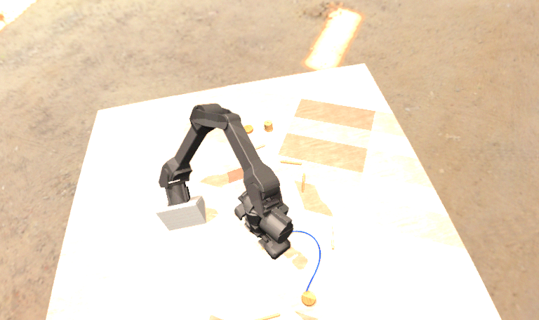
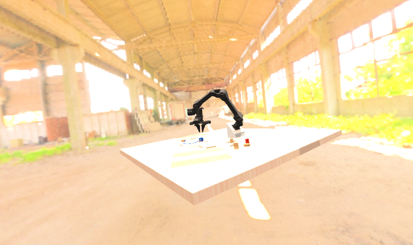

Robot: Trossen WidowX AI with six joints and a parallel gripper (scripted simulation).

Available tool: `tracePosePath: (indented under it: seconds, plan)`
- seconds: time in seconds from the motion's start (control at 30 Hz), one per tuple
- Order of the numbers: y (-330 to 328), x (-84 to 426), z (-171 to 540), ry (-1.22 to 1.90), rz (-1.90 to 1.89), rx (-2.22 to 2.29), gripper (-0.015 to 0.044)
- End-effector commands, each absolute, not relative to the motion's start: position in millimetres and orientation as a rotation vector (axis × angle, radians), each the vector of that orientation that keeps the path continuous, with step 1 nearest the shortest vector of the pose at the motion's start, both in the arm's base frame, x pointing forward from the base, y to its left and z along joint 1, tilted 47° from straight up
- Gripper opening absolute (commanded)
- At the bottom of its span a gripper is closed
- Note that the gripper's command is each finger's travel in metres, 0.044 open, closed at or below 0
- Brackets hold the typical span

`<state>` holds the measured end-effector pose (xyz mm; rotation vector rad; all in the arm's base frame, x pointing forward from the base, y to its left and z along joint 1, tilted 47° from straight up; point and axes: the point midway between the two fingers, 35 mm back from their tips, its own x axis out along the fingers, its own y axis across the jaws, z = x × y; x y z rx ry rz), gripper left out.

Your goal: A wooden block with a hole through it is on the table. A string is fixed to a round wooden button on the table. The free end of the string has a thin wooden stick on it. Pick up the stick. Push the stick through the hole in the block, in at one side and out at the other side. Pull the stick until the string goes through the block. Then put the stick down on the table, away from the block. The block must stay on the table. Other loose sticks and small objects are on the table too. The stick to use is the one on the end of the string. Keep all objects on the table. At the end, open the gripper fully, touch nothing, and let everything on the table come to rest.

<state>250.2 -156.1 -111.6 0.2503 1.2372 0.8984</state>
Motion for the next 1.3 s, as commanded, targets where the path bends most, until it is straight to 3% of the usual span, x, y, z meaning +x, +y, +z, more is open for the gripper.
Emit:
tracePosePath:
  seconds: [0.0,1.27]
  plan:
    - [-147,248,-119,1.24,0.907,0.269,0.0122]
    - [-108,249,-153,1.237,0.91,0.272,0.0122]
